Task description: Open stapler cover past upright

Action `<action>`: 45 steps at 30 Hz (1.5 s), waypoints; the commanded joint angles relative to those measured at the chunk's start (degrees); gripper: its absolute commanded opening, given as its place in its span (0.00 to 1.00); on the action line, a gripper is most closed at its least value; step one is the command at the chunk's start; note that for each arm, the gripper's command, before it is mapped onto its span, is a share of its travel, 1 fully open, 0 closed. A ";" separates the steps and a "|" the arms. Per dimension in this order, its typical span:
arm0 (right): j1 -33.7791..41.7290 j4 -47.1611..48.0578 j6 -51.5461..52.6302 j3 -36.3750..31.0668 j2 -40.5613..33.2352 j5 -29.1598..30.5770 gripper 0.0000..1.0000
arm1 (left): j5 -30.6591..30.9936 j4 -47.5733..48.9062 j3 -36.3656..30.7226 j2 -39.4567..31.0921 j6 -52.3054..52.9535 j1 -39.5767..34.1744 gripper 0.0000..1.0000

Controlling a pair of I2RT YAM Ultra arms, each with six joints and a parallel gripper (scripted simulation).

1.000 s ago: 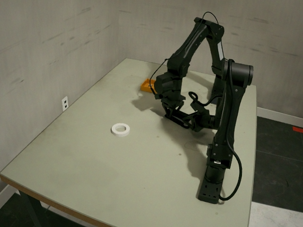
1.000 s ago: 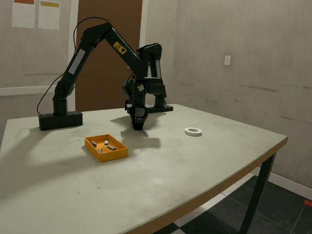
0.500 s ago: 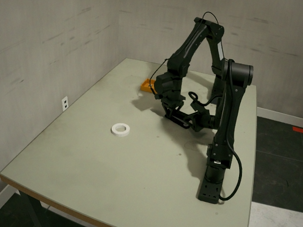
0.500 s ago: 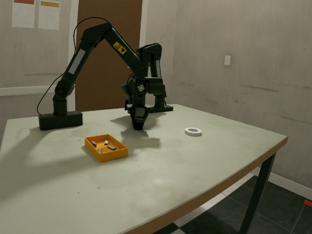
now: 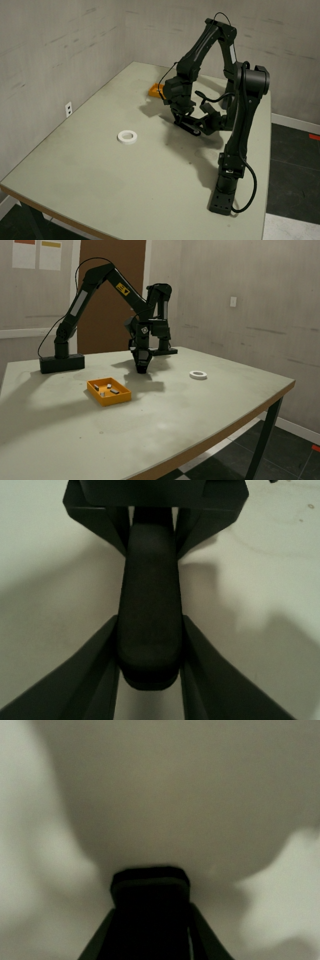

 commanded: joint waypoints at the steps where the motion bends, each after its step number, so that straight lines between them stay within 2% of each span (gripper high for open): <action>1: 0.02 -0.19 -0.21 0.29 0.42 0.47 0.31 | 0.57 -4.55 2.17 -1.94 -1.52 0.71 0.22; 10: 0.02 -0.19 -0.21 0.29 0.42 0.48 0.31 | 0.24 -6.22 2.93 -1.93 -2.19 0.75 0.22; 12: 0.02 -0.19 -0.21 0.29 0.42 0.48 0.54 | 0.24 -6.24 2.94 -1.92 -2.20 0.75 0.22; 13: 0.02 -0.19 -0.21 0.29 0.42 0.48 0.57 | 0.24 -6.24 2.94 -1.93 -2.21 0.75 0.22; 24: -0.69 -0.31 -0.86 -1.85 -3.81 0.99 0.57 | 0.20 -5.60 2.35 -1.37 -1.83 0.39 0.22; 35: -0.33 -4.43 -0.45 1.59 -5.09 0.98 0.57 | 0.20 -5.60 2.35 -1.37 -1.83 0.39 0.22; 37: -0.74 -6.06 -0.48 3.73 -4.13 0.96 0.57 | 0.20 -5.60 2.35 -1.37 -1.83 0.39 0.22; 45: -0.11 -17.88 -0.31 11.48 -8.32 0.97 0.57 | 0.20 -5.60 2.35 -1.37 -1.83 0.39 0.22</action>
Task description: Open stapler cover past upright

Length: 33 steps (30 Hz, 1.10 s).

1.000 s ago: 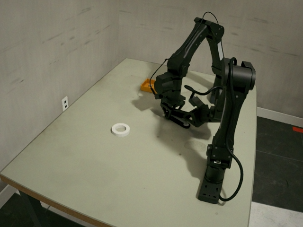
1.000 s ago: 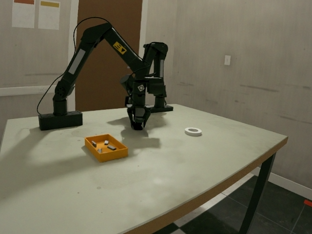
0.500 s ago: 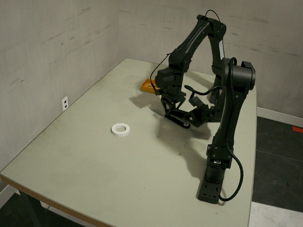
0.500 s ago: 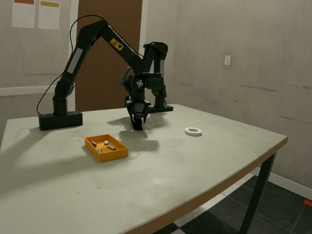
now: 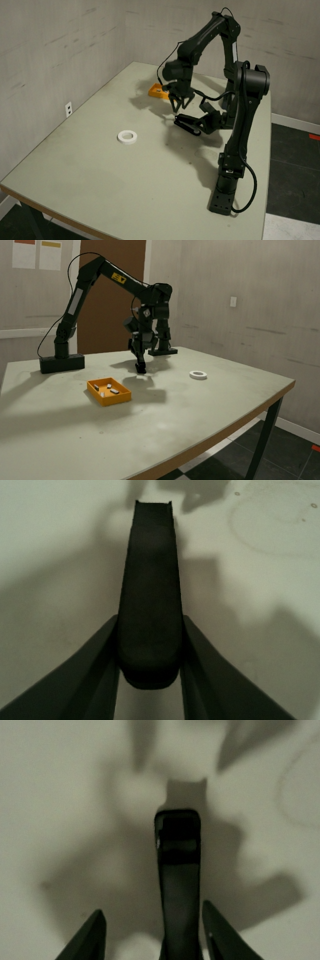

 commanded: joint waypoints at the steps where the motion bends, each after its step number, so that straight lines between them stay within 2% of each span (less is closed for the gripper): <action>1: 0.44 -6.11 0.16 2.58 -1.23 0.76 0.57 | -0.02 -1.47 0.78 -0.68 -0.08 0.28 0.22; 9: 0.77 -6.19 0.54 1.64 0.19 0.77 0.57 | -0.02 -1.47 0.78 -0.68 -0.08 0.28 0.22; 11: 0.61 -7.38 -0.85 1.47 -0.46 2.28 0.57 | -0.02 -1.47 0.78 -0.68 -0.08 0.28 0.22; 15: -0.37 -9.71 -4.08 0.80 -4.01 10.12 0.57 | -0.02 -1.47 0.78 -0.68 -0.08 0.28 0.22; 21: -1.98 -11.09 -10.08 -1.75 -14.32 22.30 0.57 | -0.02 -1.47 0.78 -0.68 -0.08 0.28 0.22; 24: -2.36 -11.04 -11.38 -2.13 -15.98 23.91 0.57 | -0.02 -1.47 0.78 -0.68 -0.08 0.28 0.22; 28: -4.73 -8.98 -19.46 -3.73 -23.64 32.11 0.57 | -0.02 -1.47 0.78 -0.68 -0.08 0.28 0.22; 33: -8.22 -4.27 -29.38 -6.17 -31.63 37.93 0.57 | -0.02 -1.47 0.78 -0.68 -0.08 0.28 0.22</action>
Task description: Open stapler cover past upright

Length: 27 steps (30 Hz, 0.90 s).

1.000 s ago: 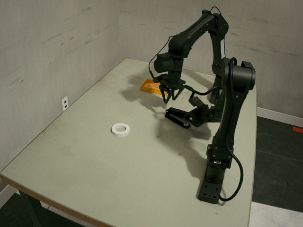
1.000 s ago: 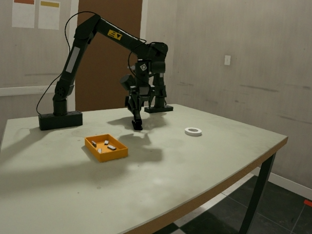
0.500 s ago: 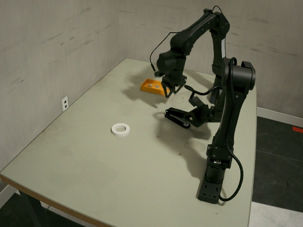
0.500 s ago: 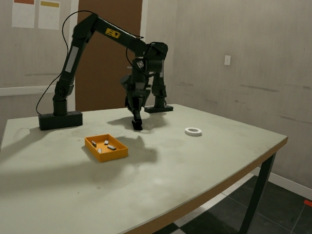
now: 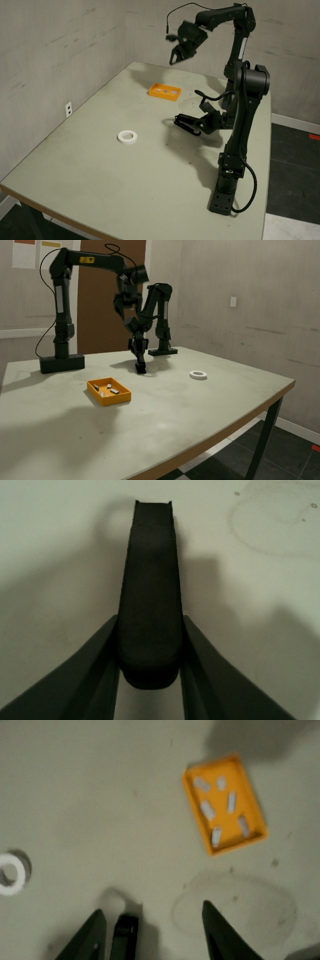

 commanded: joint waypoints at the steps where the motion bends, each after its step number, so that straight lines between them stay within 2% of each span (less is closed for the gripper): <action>1: -2.55 4.62 -10.67 -2.05 -5.40 7.39 0.57 | -0.02 -1.47 0.78 -0.68 -0.08 0.28 0.22; 6: -7.76 13.80 -24.24 -4.61 -12.47 8.56 0.57 | -0.02 -1.47 0.78 -0.68 -0.08 0.28 0.22; 8: -7.76 13.80 -24.24 -4.61 -12.47 8.56 0.57 | -0.02 -1.47 0.78 -0.68 -0.08 0.28 0.22; 9: -9.72 18.48 -29.56 -6.08 -14.45 7.05 0.57 | -0.02 -1.47 0.78 -0.68 -0.08 0.28 0.22; 14: -17.54 30.32 -44.63 -8.98 -21.32 4.04 0.57 | -0.02 -1.47 0.78 -0.68 -0.08 0.28 0.22; 21: -29.81 46.15 -58.67 -13.17 -26.18 -9.80 0.57 | -0.02 -1.47 0.78 -0.68 -0.08 0.28 0.22; 23: -33.75 49.90 -60.90 -14.12 -26.66 -14.22 0.57 | -0.02 -1.47 0.78 -0.68 -0.08 0.28 0.22; 25: -33.75 49.90 -60.90 -14.12 -26.66 -14.22 0.57 | -0.02 -1.47 0.78 -0.68 -0.08 0.28 0.22; 26: -37.38 52.95 -61.81 -15.30 -26.24 -18.66 0.57 | -0.02 -1.47 0.78 -0.68 -0.08 0.28 0.22; 27: -39.25 54.24 -62.41 -15.45 -26.17 -20.24 0.57 | -0.02 -1.47 0.78 -0.68 -0.08 0.28 0.22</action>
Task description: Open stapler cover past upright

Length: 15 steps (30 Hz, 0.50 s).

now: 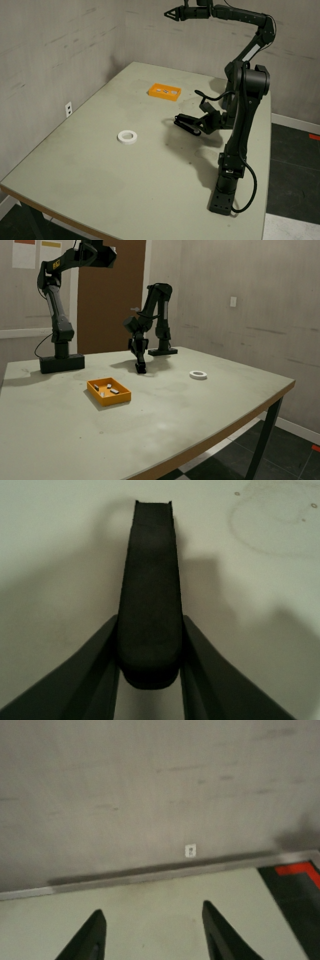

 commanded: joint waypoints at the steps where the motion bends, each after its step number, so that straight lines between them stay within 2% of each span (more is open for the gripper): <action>1: -5.56 7.86 -5.09 -1.96 -0.57 -9.46 0.57 | -0.02 -1.47 0.78 -0.68 -0.08 0.28 0.22; 8: -14.16 14.36 -6.31 -1.77 1.60 -17.85 0.57 | -0.02 -1.47 0.78 -0.68 -0.08 0.28 0.22; 15: -16.00 14.40 -5.63 -1.78 2.38 -18.45 0.57 | -0.02 -1.47 0.78 -0.68 -0.08 0.28 0.22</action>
